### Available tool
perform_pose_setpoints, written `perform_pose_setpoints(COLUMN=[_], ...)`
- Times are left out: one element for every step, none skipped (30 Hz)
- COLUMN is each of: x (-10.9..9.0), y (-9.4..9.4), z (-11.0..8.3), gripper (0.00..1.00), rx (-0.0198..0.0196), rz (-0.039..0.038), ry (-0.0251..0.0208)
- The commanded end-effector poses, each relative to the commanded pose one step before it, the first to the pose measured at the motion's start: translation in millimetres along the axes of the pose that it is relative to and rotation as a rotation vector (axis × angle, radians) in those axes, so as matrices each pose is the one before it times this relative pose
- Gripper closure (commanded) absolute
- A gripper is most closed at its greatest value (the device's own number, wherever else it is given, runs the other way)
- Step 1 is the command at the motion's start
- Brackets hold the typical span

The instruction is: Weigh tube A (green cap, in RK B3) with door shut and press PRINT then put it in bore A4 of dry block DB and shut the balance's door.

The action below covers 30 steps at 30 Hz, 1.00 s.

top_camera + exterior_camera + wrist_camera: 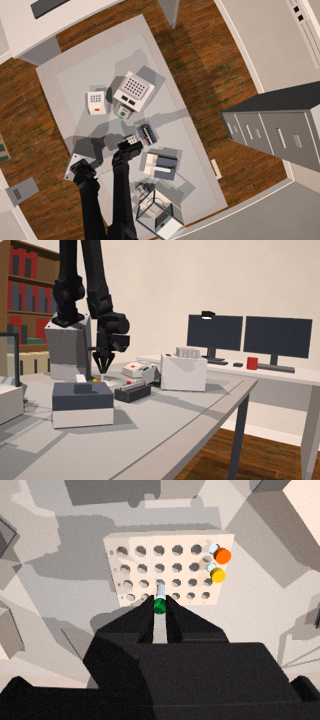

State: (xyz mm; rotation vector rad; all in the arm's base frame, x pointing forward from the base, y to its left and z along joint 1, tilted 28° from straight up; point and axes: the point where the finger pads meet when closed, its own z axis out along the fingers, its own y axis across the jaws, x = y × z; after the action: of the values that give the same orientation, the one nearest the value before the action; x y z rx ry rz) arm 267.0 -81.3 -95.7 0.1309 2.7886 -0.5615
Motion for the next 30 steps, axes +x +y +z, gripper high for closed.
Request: perform_pose_setpoints(x=[0.39, 0.04, -3.79, -1.25, 1.54, 1.38, 1.23, 0.00, 0.00, -0.41, 0.67, 0.08, -0.24, -0.08, 0.00, 0.00, -0.18, -1.26, -0.97, -0.36, 0.31, 0.57, 0.53, 0.11, 0.00, 0.00, -2.30, 0.00, 0.00, 0.00], y=[-0.02, -0.02, 10.10, -0.69, -0.07, -0.07, -0.06, 0.00, 0.00, 0.00, -0.02, -0.01, 0.01, 0.00, -0.01, -0.01, 0.00, 0.06, 0.05, 0.01, -0.02, -0.04, -0.04, -0.08, 0.00, 0.00, -1.64, 0.00, 0.00, 0.00], z=[-2.05, 0.00, -3.41, -3.33, -1.73, -1.71, -1.69, 0.00, 0.00, -1.55, -1.73, -1.64, -1.63, -1.63, -1.64, -1.64, -1.64, -1.65, -1.66, -1.66, -1.65, -1.63, -1.63, -0.62, 0.00, 0.00, 3.21, 0.00, 0.00, 0.00], gripper=[0.91, 0.91, 0.91, 0.91, 0.91, 0.91, 0.91, 0.91, 0.91, 0.91, 0.91, 0.91, 0.91, 0.91, 0.91, 0.91, 0.91, 0.91, 0.91, 0.91, 0.91, 0.91, 0.91, 0.91, 0.91, 0.91, 0.91, 0.91, 0.91, 0.91], rx=[0.00070, 0.00000, -0.00094, -0.00013, 0.00005, 0.00005, 0.00006, 0.00000, 0.00000, -0.00002, 0.00005, 0.00001, -0.00001, 0.00000, 0.00001, 0.00001, -0.00001, -0.00011, -0.00009, -0.00004, 0.00003, 0.00006, 0.00006, 0.00002, 0.00000, 0.00000, 0.00062, 0.00000, 0.00000, 0.00000], rz=[0.00161, 0.00000, -0.00174, 0.00290, -0.00096, -0.00086, -0.00076, 0.00000, 0.00000, 0.00029, -0.00041, -0.00003, 0.00018, 0.00007, 0.00002, 0.00002, 0.00014, 0.00084, 0.00065, 0.00026, -0.00018, -0.00035, -0.00033, -0.00008, 0.00000, 0.00000, 0.00239, 0.00000, 0.00000, 0.00000], ry=[-0.00705, 0.00000, -0.00297, -0.00681, 0.00232, 0.00207, 0.00184, 0.00000, 0.00000, -0.00067, 0.00103, 0.00010, -0.00039, -0.00013, -0.00001, -0.00001, -0.00029, -0.00190, -0.00146, -0.00054, 0.00046, 0.00085, 0.00079, 0.00019, 0.00000, 0.00000, 0.00102, 0.00000, 0.00000, 0.00000])
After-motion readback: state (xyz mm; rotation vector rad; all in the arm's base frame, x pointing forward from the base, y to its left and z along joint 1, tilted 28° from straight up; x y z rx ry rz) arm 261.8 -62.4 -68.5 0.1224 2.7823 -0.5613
